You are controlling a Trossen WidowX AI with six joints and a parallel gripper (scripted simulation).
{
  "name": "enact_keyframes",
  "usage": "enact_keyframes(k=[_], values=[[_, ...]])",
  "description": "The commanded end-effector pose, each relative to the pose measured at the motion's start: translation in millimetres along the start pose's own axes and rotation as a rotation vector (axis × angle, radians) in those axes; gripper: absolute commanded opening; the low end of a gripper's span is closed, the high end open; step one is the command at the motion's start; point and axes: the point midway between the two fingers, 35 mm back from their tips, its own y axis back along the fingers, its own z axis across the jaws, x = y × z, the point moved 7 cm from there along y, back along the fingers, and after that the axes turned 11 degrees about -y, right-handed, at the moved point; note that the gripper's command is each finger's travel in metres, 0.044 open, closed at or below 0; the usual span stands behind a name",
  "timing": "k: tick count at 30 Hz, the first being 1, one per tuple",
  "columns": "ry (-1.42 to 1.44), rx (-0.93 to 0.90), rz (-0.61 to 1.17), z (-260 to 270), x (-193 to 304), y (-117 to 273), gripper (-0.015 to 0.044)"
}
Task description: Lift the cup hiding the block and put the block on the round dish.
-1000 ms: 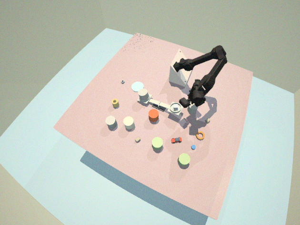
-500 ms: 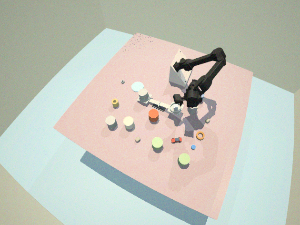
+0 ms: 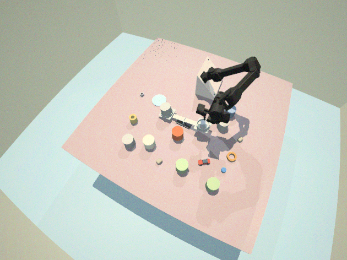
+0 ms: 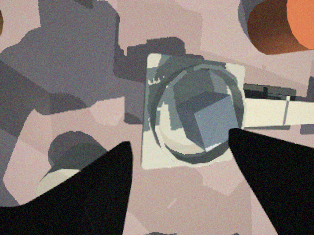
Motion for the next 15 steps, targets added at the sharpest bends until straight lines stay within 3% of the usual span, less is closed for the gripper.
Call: enact_keyframes(k=[1, 15], values=[[-0.141, -0.008, 0.014, -4.0, -3.7, 1.7, 0.0260], [-0.617, -0.014, 0.079, -18.5, -11.4, 2.7, 0.0260]])
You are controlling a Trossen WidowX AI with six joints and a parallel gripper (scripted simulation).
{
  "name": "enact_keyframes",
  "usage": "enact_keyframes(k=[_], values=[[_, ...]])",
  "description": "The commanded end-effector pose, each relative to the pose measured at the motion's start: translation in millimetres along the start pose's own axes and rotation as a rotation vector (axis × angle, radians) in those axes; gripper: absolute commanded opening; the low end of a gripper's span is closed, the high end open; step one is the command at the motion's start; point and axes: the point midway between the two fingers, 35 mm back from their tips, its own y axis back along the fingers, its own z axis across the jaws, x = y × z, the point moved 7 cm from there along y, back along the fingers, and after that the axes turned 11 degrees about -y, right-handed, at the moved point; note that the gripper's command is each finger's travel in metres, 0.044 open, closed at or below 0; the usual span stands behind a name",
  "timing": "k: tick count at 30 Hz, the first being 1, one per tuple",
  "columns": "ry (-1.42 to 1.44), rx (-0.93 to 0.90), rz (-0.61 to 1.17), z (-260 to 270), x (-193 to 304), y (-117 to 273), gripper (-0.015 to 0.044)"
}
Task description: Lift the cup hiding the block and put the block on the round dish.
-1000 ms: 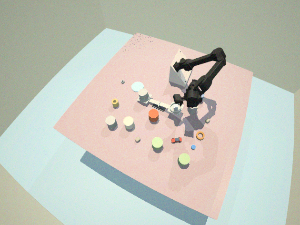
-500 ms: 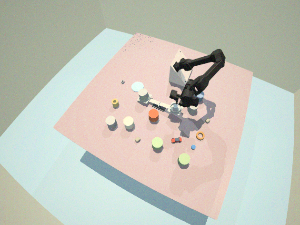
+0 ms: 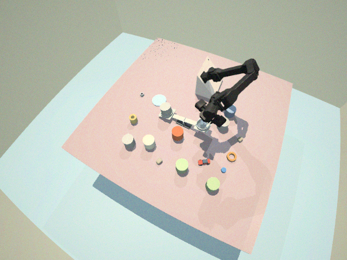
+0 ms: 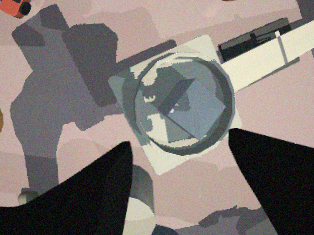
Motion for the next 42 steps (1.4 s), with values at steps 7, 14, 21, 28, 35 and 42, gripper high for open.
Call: enact_keyframes(k=[7, 14, 21, 28, 35, 42], values=[[-0.348, -0.002, 0.044, -6.1, -10.7, 3.2, 0.0260], [-0.586, 0.005, 0.076, -11.0, -17.5, 4.4, 0.0260], [-0.802, 0.015, 0.105, -15.5, -23.5, 5.7, 0.0260], [-0.808, 0.016, 0.106, -15.6, -23.5, 4.5, 0.0260], [-0.807, 0.015, 0.107, -15.2, -22.0, -10.3, 0.0260], [-0.807, 0.015, 0.106, -14.8, -21.3, -21.3, 0.0260]])
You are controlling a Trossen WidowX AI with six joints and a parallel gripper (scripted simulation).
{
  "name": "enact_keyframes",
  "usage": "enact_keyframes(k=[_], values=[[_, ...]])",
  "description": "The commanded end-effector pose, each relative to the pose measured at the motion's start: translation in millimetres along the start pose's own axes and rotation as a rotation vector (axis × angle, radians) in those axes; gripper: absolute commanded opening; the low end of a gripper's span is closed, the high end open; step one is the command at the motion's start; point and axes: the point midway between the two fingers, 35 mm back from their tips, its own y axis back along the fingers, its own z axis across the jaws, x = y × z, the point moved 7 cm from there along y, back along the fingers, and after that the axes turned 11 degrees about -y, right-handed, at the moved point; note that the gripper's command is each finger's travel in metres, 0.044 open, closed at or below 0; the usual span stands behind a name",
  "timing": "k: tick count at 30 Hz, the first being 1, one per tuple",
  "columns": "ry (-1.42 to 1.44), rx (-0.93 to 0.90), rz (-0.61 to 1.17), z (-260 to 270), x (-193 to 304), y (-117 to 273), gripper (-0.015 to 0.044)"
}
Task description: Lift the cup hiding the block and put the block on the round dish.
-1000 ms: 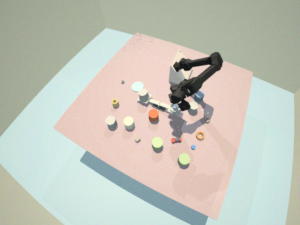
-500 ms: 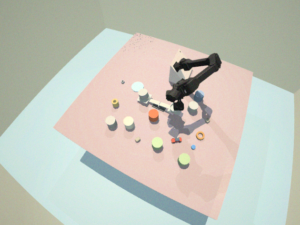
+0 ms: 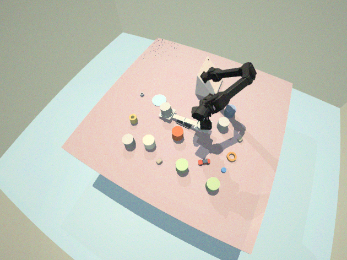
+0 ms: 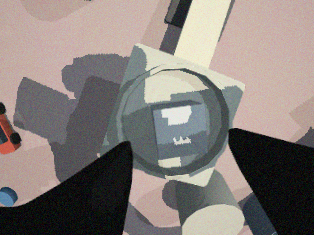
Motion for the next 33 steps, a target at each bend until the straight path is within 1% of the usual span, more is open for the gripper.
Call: enact_keyframes(k=[1, 17, 21, 28, 32, 33], values=[[-0.006, 0.001, 0.004, -0.6, -0.1, -7.4, 0.0260], [-0.005, 0.001, 0.006, -1.1, 0.5, -30.6, 0.0260], [-0.005, 0.001, 0.006, -1.1, 0.5, -30.6, 0.0155], [-0.005, 0.001, 0.006, -1.1, 0.5, -30.6, 0.0108], [-0.006, 0.001, 0.003, 0.1, -0.3, -22.3, 0.0003], [-0.006, 0.001, 0.002, 0.8, -0.7, -16.5, 0.0000]])
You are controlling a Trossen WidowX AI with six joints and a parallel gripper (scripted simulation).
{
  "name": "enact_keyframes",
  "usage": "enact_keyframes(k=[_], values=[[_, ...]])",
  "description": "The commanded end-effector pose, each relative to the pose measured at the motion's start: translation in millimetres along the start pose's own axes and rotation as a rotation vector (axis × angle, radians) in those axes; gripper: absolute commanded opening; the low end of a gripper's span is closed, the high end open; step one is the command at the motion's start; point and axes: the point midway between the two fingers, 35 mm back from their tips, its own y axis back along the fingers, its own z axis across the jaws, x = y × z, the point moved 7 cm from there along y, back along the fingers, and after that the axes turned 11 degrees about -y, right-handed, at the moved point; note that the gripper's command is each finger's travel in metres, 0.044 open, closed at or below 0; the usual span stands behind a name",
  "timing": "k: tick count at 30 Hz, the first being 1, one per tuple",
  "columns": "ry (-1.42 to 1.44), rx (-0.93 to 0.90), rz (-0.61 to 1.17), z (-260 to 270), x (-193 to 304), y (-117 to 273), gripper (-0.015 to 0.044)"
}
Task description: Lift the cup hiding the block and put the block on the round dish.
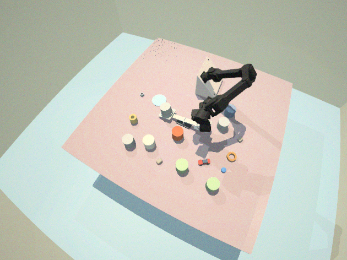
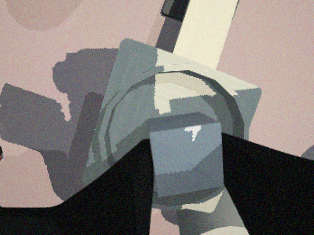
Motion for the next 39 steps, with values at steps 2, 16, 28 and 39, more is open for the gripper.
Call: enact_keyframes(k=[2, 16, 28, 39], values=[[0.002, -0.009, -0.006, 3.6, -2.1, 23.6, 0.0000], [0.002, -0.008, -0.003, 0.1, -0.6, 92.6, 0.0000], [-0.041, -0.003, -0.043, -2.0, -57.6, 88.4, 0.0000], [-0.031, -0.005, -0.064, -13.8, -126.1, 82.0, 0.0000]])
